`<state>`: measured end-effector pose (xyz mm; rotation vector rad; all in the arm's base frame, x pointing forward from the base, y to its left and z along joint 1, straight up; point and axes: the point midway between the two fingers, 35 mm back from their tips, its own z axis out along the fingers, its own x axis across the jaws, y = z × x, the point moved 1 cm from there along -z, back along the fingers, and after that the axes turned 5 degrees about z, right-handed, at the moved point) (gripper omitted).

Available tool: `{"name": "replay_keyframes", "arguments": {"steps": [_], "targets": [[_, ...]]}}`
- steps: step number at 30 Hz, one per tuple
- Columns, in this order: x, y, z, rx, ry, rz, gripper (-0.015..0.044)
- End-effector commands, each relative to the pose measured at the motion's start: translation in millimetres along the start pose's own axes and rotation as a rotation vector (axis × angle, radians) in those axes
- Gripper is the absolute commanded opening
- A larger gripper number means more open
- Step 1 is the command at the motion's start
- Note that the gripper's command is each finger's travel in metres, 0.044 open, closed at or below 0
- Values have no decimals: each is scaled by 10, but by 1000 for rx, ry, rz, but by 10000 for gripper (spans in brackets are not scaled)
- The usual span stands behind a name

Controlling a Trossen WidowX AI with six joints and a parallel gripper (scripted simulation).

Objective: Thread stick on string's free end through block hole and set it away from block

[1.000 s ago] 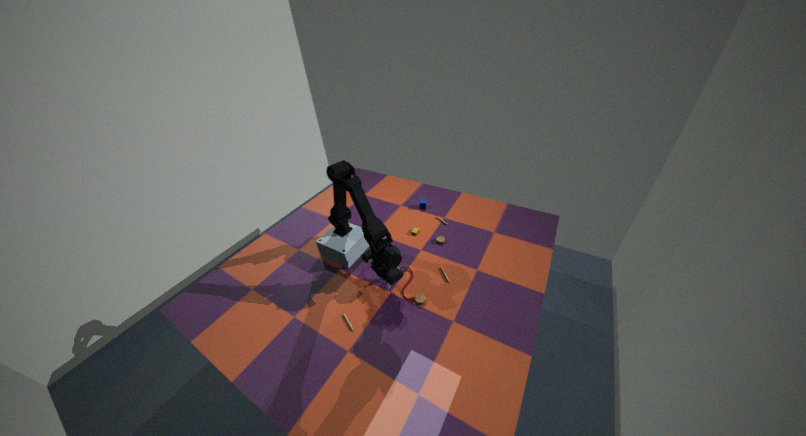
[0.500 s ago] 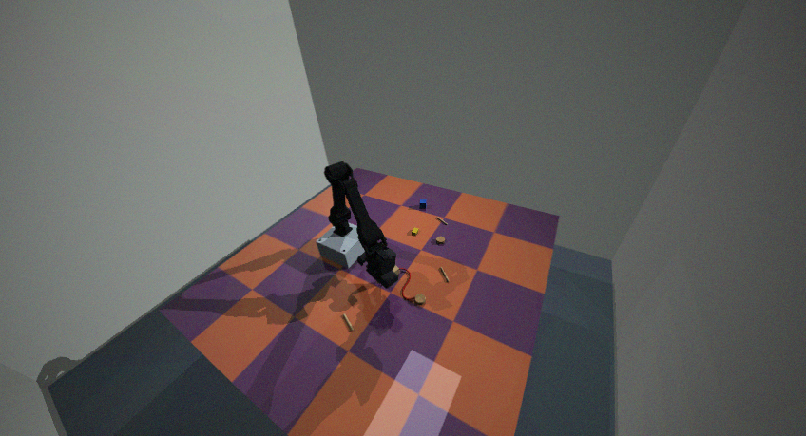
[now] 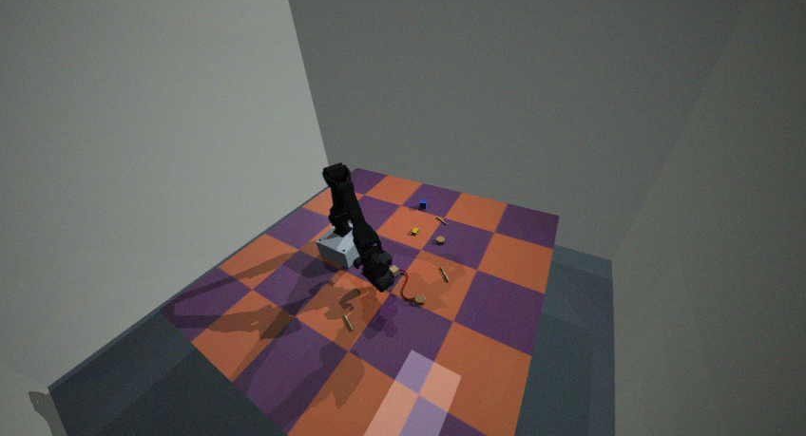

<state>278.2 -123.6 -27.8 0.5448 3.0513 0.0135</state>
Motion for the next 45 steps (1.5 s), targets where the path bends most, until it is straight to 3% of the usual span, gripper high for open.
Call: {"name": "replay_keyframes", "arguments": {"steps": [1, 37, 45], "targets": [[1, -60, 0, -5, 1, 5, 0], [188, -493, 102, -1, 9, 112, 0], [181, -482, -20, 2, 11, 118, 210]]}}
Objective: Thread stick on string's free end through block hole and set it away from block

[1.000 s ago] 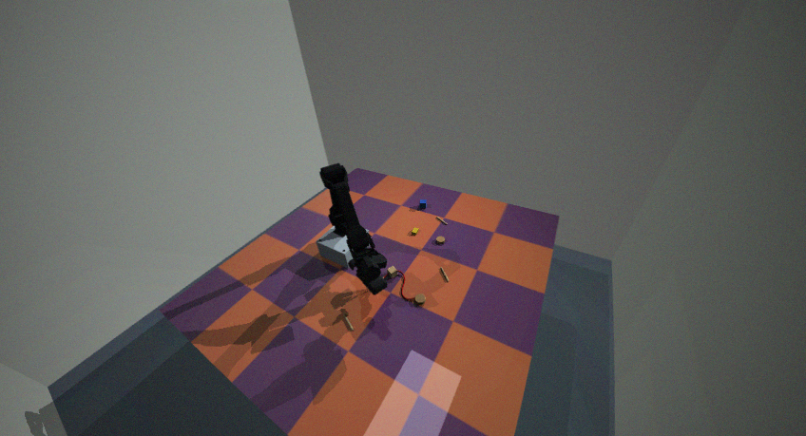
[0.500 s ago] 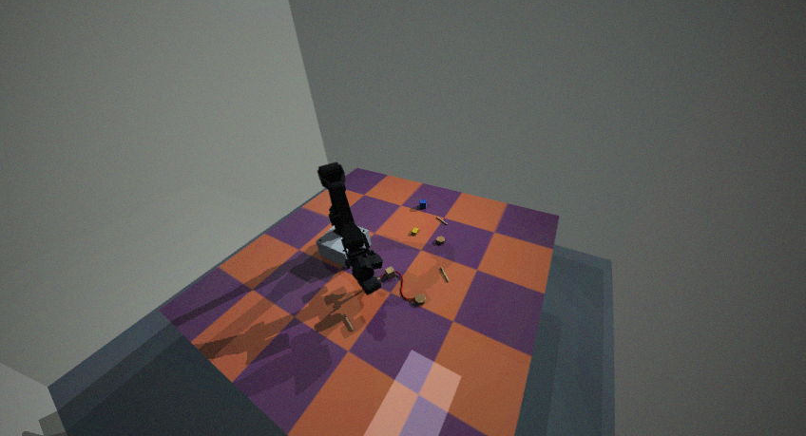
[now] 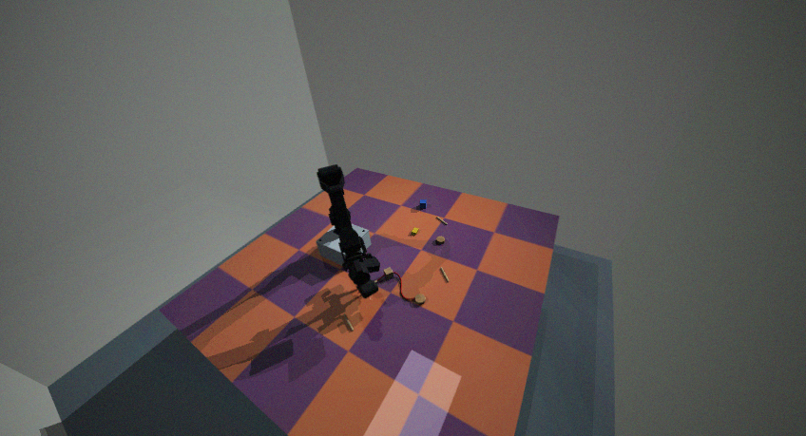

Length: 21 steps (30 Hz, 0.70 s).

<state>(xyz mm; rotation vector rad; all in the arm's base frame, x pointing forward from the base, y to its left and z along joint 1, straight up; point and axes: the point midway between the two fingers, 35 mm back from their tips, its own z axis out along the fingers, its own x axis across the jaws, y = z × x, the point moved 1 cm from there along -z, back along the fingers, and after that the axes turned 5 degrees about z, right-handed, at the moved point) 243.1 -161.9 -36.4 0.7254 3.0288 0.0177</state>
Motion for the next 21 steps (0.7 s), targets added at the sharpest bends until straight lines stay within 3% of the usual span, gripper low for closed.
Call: {"name": "replay_keyframes", "arguments": {"steps": [1, 5, 11, 19, 21], "targets": [[-27, 3, -216, -1, -2, 1, 210], [2, 18, -767, -1, 1, 0, 210], [7, 19, -793, -1, 2, 0, 210], [-35, 13, -865, 2, -15, 0, 420], [-25, 18, -1023, 1, -11, 0, 440]]}}
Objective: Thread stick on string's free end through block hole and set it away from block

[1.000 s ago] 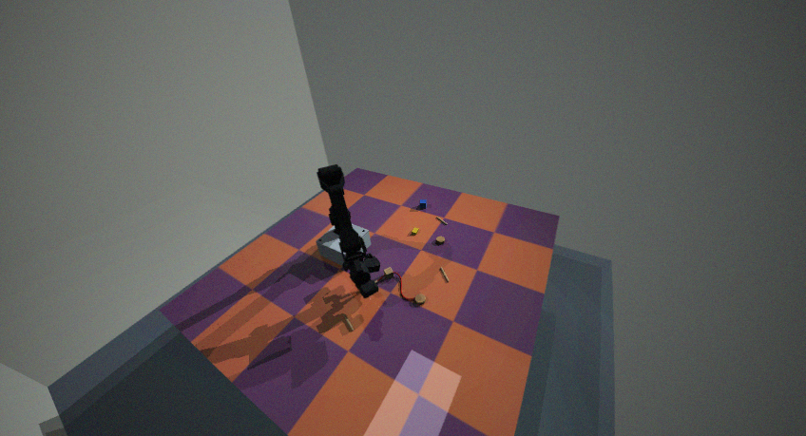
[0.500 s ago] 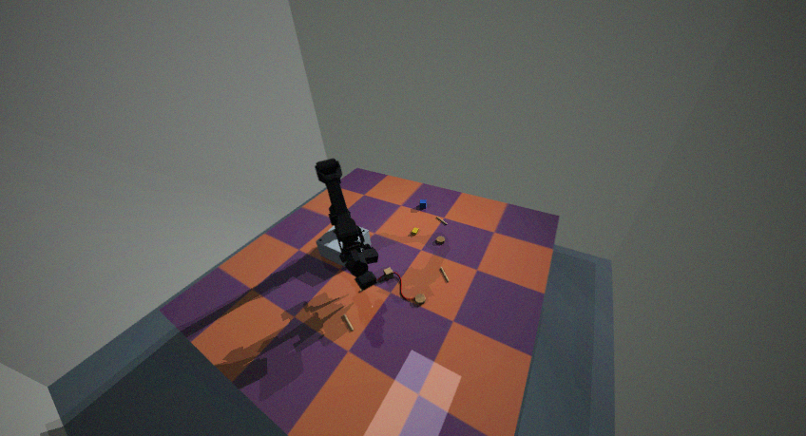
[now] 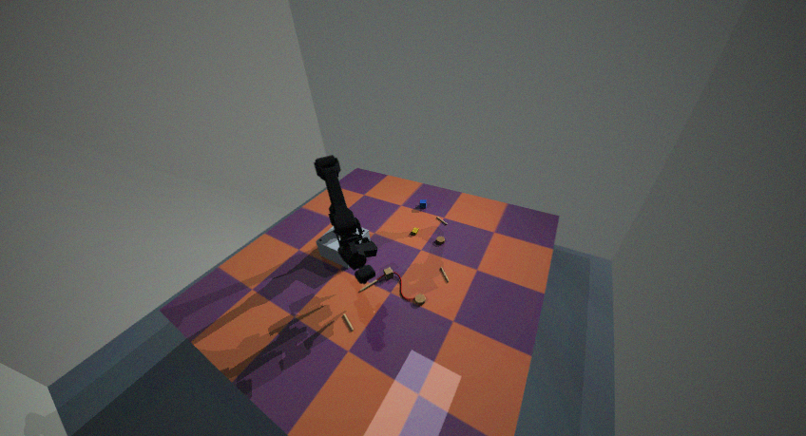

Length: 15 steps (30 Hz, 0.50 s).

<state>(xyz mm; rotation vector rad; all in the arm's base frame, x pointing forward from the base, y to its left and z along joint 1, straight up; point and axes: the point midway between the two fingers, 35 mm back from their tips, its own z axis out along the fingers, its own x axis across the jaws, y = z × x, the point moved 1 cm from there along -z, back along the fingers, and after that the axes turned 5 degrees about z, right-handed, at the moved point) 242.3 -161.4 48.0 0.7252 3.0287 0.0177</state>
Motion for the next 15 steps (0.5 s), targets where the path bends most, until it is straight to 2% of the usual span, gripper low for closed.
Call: {"name": "replay_keyframes", "arguments": {"steps": [1, 15], "targets": [[-13, 3, -201, 1, -11, 0, 440], [-32, 0, -181, 3, -20, 0, 440]]}}
